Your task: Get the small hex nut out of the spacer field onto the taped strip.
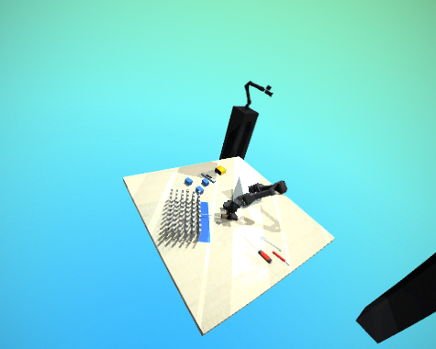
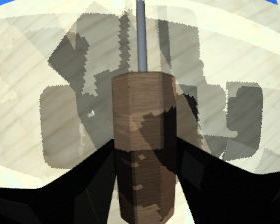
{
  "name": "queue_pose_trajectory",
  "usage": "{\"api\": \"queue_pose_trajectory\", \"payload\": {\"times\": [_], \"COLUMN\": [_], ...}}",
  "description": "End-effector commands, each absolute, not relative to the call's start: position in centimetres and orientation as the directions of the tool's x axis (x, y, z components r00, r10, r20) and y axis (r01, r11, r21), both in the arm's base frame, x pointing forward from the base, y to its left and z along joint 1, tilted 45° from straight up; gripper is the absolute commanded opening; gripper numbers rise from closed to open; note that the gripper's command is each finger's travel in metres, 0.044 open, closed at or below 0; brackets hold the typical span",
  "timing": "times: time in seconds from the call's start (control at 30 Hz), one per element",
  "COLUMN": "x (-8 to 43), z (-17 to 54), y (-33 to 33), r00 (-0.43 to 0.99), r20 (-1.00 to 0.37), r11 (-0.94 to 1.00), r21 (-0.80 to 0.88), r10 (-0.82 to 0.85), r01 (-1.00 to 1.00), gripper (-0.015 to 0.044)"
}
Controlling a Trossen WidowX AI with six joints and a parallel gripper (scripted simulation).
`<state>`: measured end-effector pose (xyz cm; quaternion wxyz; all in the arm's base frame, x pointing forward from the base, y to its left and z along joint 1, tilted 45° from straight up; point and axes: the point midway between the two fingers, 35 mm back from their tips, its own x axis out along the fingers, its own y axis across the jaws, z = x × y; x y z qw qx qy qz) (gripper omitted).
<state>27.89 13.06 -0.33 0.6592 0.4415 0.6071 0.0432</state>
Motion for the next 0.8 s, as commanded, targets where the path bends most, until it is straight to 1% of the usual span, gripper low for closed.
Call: {"api": "queue_pose_trajectory", "payload": {"times": [0.0, 0.77], "x": [27.5, 27.7], "z": [-0.5, 0.7], "y": [13.1, 12.4], "r00": [0.257, 0.258], "r20": [-0.767, -0.767], "r11": [0.607, 0.609], "r21": [0.628, 0.630], "r10": [0.587, 0.588], "r01": [0.487, 0.482], "gripper": [0.0000, 0.0000]}}
